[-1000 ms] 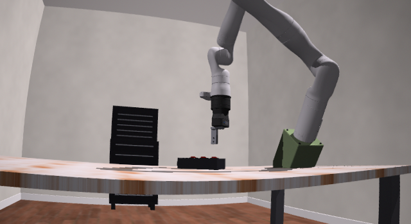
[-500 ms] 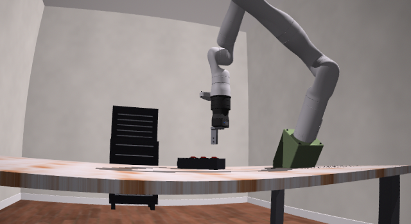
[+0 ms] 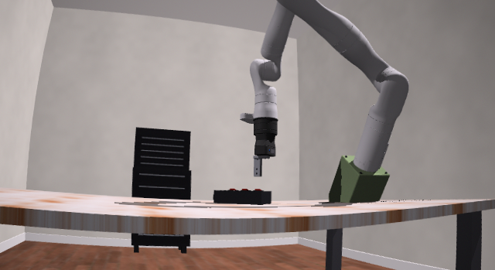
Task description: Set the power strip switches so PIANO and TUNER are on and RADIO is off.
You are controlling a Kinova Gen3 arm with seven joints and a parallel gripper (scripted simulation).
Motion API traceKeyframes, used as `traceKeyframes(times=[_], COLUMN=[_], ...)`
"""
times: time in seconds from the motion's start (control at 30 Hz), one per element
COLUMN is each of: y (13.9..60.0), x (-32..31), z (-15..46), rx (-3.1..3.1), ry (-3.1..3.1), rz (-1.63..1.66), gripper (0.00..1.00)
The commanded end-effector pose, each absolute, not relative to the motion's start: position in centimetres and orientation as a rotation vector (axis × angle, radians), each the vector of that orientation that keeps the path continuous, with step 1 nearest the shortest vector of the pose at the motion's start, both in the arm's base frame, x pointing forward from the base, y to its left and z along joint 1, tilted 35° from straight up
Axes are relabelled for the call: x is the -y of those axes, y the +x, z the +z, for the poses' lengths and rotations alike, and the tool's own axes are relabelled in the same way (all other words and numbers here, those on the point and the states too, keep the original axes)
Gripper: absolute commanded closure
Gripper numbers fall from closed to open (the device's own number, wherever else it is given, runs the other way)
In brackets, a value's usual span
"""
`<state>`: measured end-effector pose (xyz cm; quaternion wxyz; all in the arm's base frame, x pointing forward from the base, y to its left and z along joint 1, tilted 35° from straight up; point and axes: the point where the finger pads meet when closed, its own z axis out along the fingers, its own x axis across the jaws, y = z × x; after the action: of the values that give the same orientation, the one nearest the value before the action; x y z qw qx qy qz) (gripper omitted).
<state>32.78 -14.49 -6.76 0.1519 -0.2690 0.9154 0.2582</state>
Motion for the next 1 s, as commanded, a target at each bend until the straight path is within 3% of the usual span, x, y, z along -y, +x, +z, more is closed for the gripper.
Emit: traceKeyframes(times=[0.0, 0.97], y=[32.7, 33.1], x=[14.3, 12.7], z=[-7.0, -9.4], rx=[-2.628, -2.628], ry=[-0.771, -0.771], rz=[0.744, 0.744], gripper=[1.00, 1.00])
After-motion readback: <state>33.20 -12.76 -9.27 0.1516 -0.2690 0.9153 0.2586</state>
